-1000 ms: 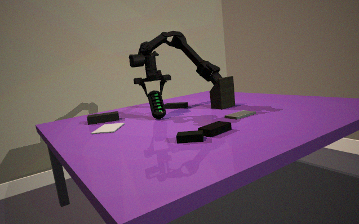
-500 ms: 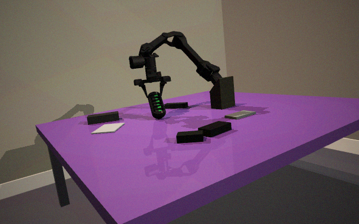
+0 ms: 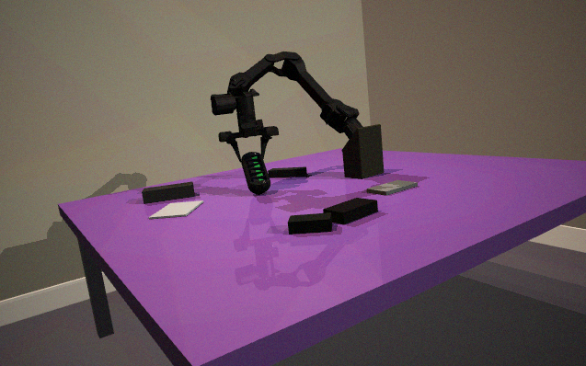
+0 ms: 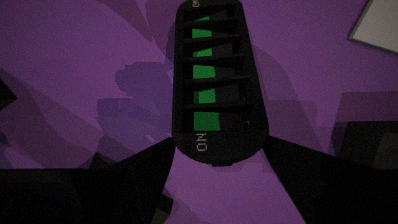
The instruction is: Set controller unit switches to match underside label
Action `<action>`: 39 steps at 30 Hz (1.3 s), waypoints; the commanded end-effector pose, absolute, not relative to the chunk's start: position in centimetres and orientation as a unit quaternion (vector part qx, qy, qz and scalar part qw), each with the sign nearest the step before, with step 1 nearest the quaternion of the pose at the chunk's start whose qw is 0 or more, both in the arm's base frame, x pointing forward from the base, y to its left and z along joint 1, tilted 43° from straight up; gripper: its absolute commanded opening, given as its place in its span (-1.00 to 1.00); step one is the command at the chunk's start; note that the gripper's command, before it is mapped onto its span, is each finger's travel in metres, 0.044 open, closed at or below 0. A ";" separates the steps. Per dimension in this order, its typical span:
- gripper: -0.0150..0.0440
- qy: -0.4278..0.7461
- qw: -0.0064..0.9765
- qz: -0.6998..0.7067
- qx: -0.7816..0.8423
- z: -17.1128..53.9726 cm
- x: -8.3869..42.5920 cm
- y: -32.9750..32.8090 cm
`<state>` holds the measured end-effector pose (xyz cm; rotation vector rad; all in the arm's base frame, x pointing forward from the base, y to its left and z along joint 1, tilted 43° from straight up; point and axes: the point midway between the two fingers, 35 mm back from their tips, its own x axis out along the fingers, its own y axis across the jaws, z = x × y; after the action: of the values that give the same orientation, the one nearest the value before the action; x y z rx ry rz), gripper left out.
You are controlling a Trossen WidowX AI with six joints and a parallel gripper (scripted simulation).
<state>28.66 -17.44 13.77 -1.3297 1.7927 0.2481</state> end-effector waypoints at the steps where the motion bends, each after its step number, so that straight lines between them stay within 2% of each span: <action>1: 0.65 0.719 0.432 0.104 -0.533 13.7 28.4 -17.7; 39: 0.65 0.720 0.432 0.103 -0.534 13.3 27.3 -20.3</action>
<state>27.45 -20.17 13.36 -1.3293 1.7941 0.2487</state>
